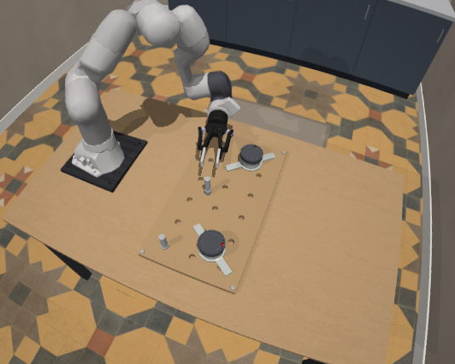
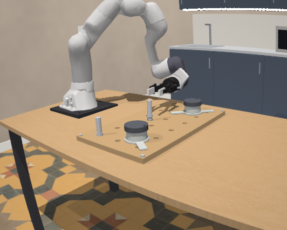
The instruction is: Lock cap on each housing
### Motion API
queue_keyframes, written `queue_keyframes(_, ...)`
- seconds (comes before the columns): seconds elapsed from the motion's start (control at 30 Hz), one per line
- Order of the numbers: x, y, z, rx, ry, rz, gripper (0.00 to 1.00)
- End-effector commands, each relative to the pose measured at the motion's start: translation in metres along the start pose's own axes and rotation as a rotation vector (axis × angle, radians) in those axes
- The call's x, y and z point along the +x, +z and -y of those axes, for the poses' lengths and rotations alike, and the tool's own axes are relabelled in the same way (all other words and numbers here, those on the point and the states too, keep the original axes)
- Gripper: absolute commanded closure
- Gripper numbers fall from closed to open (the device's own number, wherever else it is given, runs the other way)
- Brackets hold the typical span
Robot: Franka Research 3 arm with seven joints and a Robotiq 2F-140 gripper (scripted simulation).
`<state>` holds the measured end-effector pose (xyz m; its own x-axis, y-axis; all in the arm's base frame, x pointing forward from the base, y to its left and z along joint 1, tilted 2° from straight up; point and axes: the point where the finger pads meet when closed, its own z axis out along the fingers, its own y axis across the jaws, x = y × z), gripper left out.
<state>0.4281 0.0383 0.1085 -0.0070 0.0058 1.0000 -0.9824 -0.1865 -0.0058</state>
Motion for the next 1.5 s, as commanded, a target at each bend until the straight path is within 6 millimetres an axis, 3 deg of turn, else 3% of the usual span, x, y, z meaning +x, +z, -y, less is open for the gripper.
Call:
queue_keyframes(0.0, 0.007, 0.001, -0.001, -0.004, -0.014, -0.003, 0.64)
queue_keyframes(0.7, 0.029, 0.002, -0.001, -0.004, -0.014, -0.003, 0.64)
queue_keyframes(1.47, 0.032, 0.002, -0.001, -0.006, -0.015, 0.02, 0.64)
